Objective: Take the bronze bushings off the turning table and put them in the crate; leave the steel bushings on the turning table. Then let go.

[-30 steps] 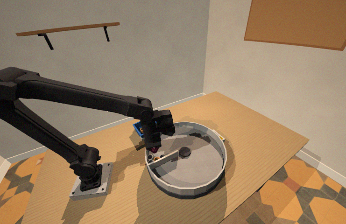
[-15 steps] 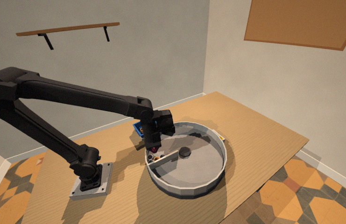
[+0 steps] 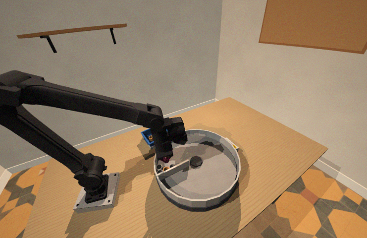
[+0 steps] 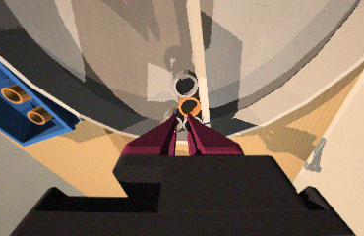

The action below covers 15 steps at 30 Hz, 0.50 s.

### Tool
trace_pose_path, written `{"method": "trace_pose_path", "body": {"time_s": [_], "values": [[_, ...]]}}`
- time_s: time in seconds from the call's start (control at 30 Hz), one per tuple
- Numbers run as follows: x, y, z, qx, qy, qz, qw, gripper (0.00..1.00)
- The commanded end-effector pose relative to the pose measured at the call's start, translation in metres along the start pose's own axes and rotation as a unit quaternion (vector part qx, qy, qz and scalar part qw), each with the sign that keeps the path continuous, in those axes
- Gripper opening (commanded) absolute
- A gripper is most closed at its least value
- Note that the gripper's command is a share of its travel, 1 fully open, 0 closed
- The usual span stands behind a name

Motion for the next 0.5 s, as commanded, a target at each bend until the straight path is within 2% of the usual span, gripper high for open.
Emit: {"method": "trace_pose_path", "body": {"time_s": [0.0, 0.47], "values": [[-0.0017, -0.0038, -0.0176, 0.001, 0.008, 0.001, 1.000, 0.12], [-0.0027, -0.0035, -0.0139, 0.001, 0.005, 0.001, 1.000, 0.12]]}}
Point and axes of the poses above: the point where the finger pads meet when closed, its own z axis back along the fingers, its own y axis across the jaws, x = y × z, the point moved 4 cm from there along z, back along the fingers, and after that the axes turned 2 degrees about z, right-handed, at the moved point
